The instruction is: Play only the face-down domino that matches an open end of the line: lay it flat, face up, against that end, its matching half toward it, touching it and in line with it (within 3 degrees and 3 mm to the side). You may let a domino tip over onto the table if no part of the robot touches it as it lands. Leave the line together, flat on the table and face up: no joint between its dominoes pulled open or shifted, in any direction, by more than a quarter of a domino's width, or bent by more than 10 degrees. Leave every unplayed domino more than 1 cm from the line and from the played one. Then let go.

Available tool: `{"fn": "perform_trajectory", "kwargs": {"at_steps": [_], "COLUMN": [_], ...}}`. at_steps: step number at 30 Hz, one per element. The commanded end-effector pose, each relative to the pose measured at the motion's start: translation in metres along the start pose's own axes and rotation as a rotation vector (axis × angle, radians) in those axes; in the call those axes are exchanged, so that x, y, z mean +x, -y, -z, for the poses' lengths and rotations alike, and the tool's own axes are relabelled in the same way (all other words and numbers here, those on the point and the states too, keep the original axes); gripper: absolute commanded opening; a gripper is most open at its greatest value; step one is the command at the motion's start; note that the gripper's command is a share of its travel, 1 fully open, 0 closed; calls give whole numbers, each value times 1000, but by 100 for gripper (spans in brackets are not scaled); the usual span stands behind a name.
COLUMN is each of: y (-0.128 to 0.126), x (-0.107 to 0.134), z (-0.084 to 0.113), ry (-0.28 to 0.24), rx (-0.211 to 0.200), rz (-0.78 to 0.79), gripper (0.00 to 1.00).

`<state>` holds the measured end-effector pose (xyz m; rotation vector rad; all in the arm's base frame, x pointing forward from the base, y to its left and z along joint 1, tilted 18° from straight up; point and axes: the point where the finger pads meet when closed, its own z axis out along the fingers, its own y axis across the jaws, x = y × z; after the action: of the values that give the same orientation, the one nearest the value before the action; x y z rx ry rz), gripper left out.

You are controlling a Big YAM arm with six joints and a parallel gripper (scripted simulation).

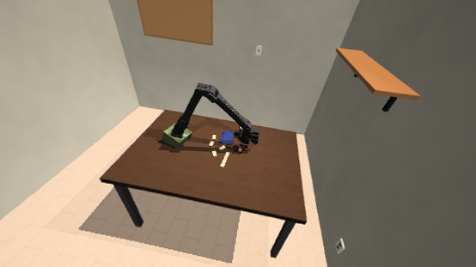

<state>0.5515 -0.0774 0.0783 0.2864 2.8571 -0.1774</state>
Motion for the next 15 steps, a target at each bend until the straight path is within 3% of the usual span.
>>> {"fn": "perform_trajectory", "kwargs": {"at_steps": [1, 9, 10, 15], "y": [-4, -4, 0, -4], "x": [-16, -18, -7, -14], "z": [31, 34, 12, 26], "ry": [73, 80, 26, 61], "rx": [-6, -7, -2, -5], "rz": [-9, -10, -5, -7], "gripper": [0, 0, 0, 0]}}
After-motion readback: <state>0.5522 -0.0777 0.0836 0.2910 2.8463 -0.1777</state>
